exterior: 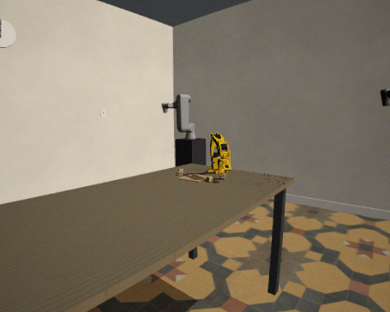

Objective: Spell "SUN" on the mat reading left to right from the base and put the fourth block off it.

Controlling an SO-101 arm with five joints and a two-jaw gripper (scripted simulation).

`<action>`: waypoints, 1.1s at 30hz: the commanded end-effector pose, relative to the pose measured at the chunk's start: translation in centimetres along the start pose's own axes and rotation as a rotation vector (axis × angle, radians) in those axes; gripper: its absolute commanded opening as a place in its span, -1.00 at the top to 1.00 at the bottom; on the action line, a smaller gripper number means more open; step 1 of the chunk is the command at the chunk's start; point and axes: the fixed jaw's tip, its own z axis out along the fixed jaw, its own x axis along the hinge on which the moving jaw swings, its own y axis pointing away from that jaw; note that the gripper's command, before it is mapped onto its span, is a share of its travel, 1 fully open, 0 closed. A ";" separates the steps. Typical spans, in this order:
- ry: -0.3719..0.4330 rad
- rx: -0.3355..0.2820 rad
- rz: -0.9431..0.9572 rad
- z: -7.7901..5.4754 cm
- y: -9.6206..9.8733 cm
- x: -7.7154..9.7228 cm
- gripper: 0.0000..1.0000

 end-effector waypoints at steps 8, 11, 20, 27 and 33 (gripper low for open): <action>-0.065 -0.007 0.000 -0.5 0.2 -0.9 1.00; -0.065 -0.007 0.000 -0.3 0.2 -0.9 1.00; -0.065 -0.007 0.000 -0.3 0.2 -0.9 0.97; -0.065 -0.007 0.000 -0.3 0.2 -0.9 0.75; -0.065 -0.007 0.000 -0.3 0.2 -0.9 0.72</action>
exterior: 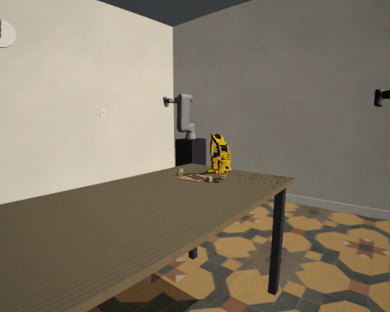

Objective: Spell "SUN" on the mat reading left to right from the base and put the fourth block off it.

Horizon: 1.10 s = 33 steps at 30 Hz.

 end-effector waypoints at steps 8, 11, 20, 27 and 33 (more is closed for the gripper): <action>-0.064 -0.007 0.000 -0.9 0.2 -0.9 0.67; -0.064 -0.007 0.000 -0.9 0.2 -0.9 0.62; -0.064 -0.007 0.000 -0.9 0.2 -0.9 0.46; -0.064 -0.007 0.000 -0.9 0.2 -0.9 0.35; -0.064 -0.007 0.000 -0.9 0.2 -0.9 0.34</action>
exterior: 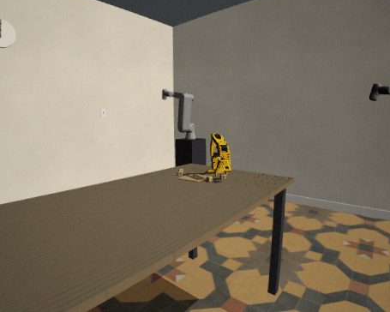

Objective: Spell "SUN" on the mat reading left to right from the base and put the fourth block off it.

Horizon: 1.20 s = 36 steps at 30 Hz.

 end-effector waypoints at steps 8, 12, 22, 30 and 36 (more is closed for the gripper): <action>-0.064 -0.007 0.000 -1.4 0.2 -1.0 0.34; -0.064 -0.007 0.000 -2.4 0.2 -1.1 0.34; -0.064 -0.007 0.000 -5.3 0.2 -0.9 0.34; -0.064 -0.007 0.000 -6.9 0.1 -0.6 0.34; -0.064 -0.007 0.000 -6.9 0.1 -0.6 0.34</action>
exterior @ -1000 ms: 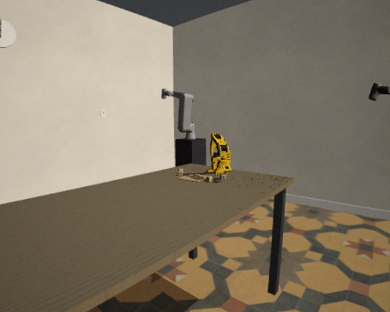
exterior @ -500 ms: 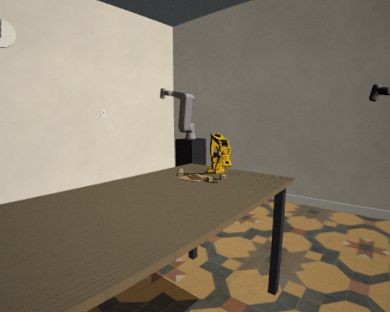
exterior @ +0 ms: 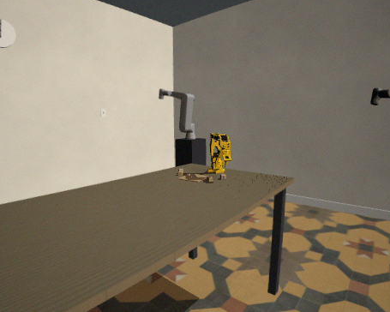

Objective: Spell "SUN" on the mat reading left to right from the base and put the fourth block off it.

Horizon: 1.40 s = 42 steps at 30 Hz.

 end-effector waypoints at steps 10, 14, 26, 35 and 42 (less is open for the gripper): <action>-0.070 -0.007 0.000 -1.2 0.1 -0.6 0.34; -0.070 -0.007 0.000 -1.2 0.1 -0.6 0.34; -0.175 -0.016 0.000 -2.9 0.2 -0.9 0.34; -0.381 -0.034 0.000 -6.1 0.2 -0.9 0.35; -0.540 -0.047 0.001 -8.6 0.1 -0.5 0.36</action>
